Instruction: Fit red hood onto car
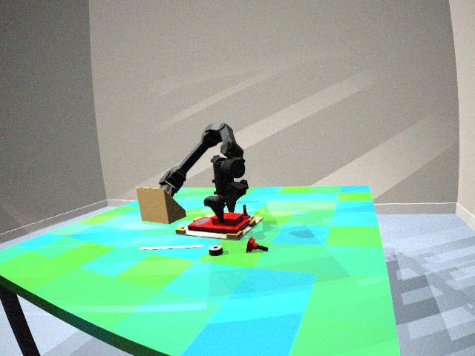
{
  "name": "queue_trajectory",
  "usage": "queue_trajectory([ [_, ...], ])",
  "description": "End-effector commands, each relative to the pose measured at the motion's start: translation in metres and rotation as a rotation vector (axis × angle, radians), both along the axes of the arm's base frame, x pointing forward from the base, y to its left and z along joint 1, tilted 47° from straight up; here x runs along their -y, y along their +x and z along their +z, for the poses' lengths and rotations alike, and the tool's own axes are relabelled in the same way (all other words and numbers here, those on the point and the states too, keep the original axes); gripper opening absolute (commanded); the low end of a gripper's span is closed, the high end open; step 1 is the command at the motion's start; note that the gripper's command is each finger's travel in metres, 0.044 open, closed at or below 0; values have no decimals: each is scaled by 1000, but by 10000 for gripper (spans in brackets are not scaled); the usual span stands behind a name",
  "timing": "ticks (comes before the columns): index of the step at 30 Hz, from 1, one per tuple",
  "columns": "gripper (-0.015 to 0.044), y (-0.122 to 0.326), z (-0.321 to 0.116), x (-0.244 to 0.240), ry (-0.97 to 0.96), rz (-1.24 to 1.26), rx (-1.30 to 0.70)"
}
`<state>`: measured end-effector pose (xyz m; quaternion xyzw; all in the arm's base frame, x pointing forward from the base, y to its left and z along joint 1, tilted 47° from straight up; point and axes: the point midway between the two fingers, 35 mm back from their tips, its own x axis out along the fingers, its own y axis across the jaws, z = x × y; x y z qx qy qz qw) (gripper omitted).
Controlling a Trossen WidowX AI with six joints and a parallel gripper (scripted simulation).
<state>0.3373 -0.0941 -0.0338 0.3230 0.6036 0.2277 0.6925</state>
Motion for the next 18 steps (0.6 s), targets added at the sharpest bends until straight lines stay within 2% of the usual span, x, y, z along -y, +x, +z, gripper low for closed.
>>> queue_trajectory([
  [1,79,0,0,0,0,0,0],
  [14,420,0,0,0,0,0,0],
  [15,440,0,0,0,0,0,0],
  [18,440,0,0,0,0,0,0],
])
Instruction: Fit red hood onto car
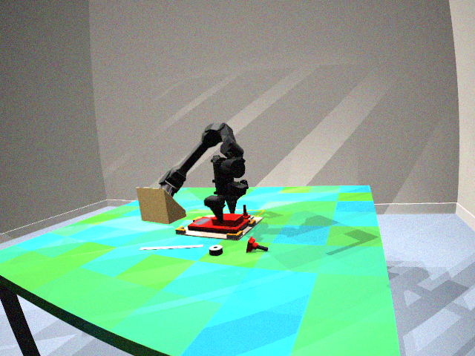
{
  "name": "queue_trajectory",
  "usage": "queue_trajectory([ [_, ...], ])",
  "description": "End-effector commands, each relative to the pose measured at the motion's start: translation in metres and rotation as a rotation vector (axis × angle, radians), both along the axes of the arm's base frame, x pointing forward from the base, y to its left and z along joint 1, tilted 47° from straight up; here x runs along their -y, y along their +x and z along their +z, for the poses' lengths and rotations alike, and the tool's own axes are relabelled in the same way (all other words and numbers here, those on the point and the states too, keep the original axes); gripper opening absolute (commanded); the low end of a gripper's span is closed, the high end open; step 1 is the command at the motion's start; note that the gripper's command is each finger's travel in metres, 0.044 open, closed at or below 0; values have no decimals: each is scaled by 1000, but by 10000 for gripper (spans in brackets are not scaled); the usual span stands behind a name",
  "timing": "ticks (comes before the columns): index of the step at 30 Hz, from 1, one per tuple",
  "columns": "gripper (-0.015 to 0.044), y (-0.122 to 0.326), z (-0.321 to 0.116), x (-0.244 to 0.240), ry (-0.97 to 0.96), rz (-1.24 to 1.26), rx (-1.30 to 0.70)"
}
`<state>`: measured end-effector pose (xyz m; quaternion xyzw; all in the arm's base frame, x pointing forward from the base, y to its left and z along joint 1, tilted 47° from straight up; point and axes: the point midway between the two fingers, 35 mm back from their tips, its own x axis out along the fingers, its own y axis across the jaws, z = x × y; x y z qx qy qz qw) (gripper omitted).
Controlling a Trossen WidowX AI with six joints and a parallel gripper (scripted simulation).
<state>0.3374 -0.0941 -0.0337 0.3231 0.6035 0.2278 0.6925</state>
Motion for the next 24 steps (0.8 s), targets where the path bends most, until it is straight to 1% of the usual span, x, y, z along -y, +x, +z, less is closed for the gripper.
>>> queue_trajectory([
  [1,440,0,1,2,-1,0,0],
  [9,440,-12,49,50,-8,-3,0],
  [24,440,-12,49,50,-8,-3,0],
])
